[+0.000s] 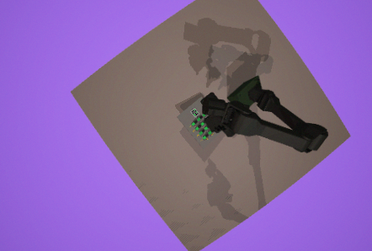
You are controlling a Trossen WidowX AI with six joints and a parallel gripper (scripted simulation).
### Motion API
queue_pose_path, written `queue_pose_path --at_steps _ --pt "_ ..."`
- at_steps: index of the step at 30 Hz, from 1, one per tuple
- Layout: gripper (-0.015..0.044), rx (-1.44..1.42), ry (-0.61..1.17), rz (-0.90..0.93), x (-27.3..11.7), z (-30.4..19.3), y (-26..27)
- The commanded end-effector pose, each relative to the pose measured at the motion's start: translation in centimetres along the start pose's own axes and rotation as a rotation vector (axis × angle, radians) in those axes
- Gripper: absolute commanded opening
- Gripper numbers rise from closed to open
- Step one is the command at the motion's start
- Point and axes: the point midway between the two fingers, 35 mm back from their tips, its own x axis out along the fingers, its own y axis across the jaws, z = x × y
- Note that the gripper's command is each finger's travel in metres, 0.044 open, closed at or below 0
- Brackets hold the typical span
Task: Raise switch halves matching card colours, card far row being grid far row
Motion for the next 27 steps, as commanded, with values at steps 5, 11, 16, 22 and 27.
queue_pose_path --at_steps 5,11,16,22,27 --pt "0.0269 -0.006 0.011 -0.014 3.6 1.5 2.3" --pt "0.0111 -0.021 0.022 0.007 9.6 2.6 7.4" --pt "0.0 -0.023 0.022 0.013 10.5 2.6 8.1" --pt "0.0 -0.023 -0.003 0.015 13.8 2.4 8.2" --pt "0.0 -0.023 -0.003 0.016 14.6 2.4 8.2"
